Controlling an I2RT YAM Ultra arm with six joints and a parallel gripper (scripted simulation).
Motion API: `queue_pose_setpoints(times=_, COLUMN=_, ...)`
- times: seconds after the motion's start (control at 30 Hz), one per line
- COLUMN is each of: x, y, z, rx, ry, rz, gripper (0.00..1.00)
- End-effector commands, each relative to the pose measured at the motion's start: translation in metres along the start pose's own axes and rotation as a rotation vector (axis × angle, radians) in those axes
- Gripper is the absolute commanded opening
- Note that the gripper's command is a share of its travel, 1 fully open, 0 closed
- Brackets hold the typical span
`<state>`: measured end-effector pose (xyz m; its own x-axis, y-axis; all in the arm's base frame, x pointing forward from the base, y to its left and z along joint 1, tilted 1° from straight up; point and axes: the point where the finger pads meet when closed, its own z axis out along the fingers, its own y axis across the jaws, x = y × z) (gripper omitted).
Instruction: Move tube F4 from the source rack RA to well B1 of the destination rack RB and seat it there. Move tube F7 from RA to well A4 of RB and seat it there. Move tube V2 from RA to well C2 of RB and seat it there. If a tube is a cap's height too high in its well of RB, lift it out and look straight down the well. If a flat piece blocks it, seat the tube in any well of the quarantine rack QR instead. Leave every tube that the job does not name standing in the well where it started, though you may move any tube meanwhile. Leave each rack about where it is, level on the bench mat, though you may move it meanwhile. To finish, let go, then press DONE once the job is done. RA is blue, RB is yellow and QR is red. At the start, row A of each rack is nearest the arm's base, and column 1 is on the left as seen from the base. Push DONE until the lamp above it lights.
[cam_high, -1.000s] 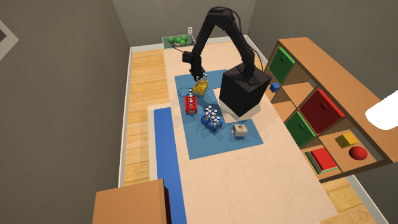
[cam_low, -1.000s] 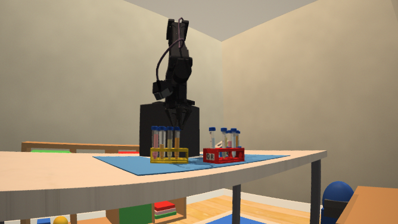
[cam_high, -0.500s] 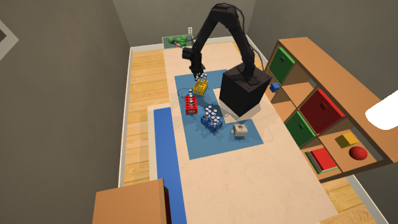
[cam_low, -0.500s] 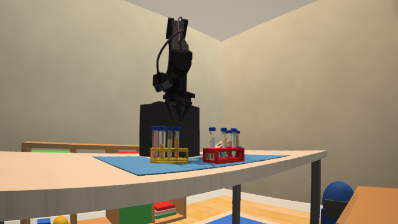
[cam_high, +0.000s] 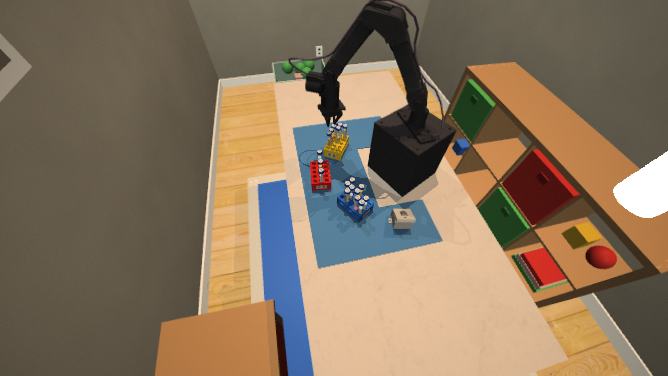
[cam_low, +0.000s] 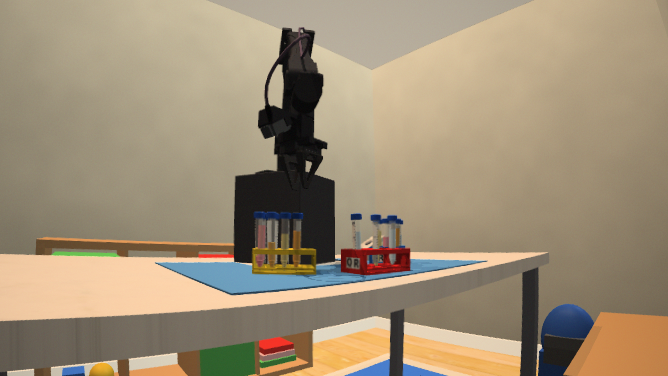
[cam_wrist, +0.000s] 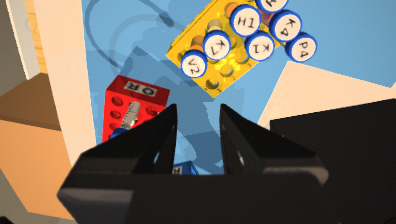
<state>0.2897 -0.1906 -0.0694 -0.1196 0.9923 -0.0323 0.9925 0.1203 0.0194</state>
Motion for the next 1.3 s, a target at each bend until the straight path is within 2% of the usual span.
queue_pose_setpoints(times=0.0, x=-0.007, y=0.005, z=-0.022, rx=-0.013, ry=-0.013, rz=-0.001, gripper=0.3)
queue_pose_setpoints(times=0.07, x=-0.008, y=0.004, z=-0.023, rx=-0.013, ry=-0.013, rz=0.0, gripper=0.3)
queue_pose_setpoints(times=0.1, x=-0.001, y=-0.001, z=-0.013, rx=0.006, ry=0.005, rz=-0.001, gripper=0.3)
queue_pose_setpoints(times=0.13, x=0.014, y=-0.004, z=-0.015, rx=0.02, ry=0.014, rz=-0.052, gripper=0.3)
queue_pose_setpoints(times=0.23, x=0.032, y=-0.001, z=-0.015, rx=0.02, ry=0.015, rz=-0.152, gripper=0.3)
queue_pose_setpoints(times=0.3, x=0.032, y=-0.001, z=-0.015, rx=0.02, ry=0.015, rz=-0.152, gripper=0.3)
queue_pose_setpoints(times=0.37, x=0.041, y=0.006, z=-0.015, rx=0.0, ry=-0.002, rz=-0.218, gripper=0.3)
queue_pose_setpoints(times=0.63, x=0.093, y=0.013, z=-0.015, rx=0.0, ry=-0.002, rz=-0.478, gripper=0.3)
queue_pose_setpoints(times=0.8, x=0.125, y=0.018, z=-0.015, rx=-0.001, ry=-0.002, rz=-0.463, gripper=0.3)
queue_pose_setpoints(times=0.87, x=0.125, y=0.018, z=-0.015, rx=-0.001, ry=-0.002, rz=-0.463, gripper=0.3)
queue_pose_setpoints(times=0.9, x=0.13, y=0.026, z=-0.018, rx=-0.016, ry=-0.011, rz=-0.463, gripper=0.3)
queue_pose_setpoints(times=0.93, x=0.139, y=0.02, z=-0.015, rx=-0.001, ry=-0.002, rz=-0.463, gripper=0.3)
queue_pose_setpoints(times=1.0, x=0.151, y=0.022, z=-0.015, rx=-0.002, ry=-0.001, rz=-0.463, gripper=0.3)
queue_pose_setpoints(times=1.03, x=0.151, y=0.023, z=-0.016, rx=-0.005, ry=-0.001, rz=-0.463, gripper=0.3)
queue_pose_setpoints(times=1.07, x=0.147, y=0.031, z=-0.013, rx=0.015, ry=0.009, rz=-0.464, gripper=0.3)
queue_pose_setpoints(times=1.1, x=0.137, y=0.034, z=-0.013, rx=0.015, ry=0.009, rz=-0.444, gripper=0.3)
queue_pose_setpoints(times=1.27, x=0.114, y=0.055, z=-0.012, rx=0.016, ry=0.007, rz=-0.458, gripper=0.3)
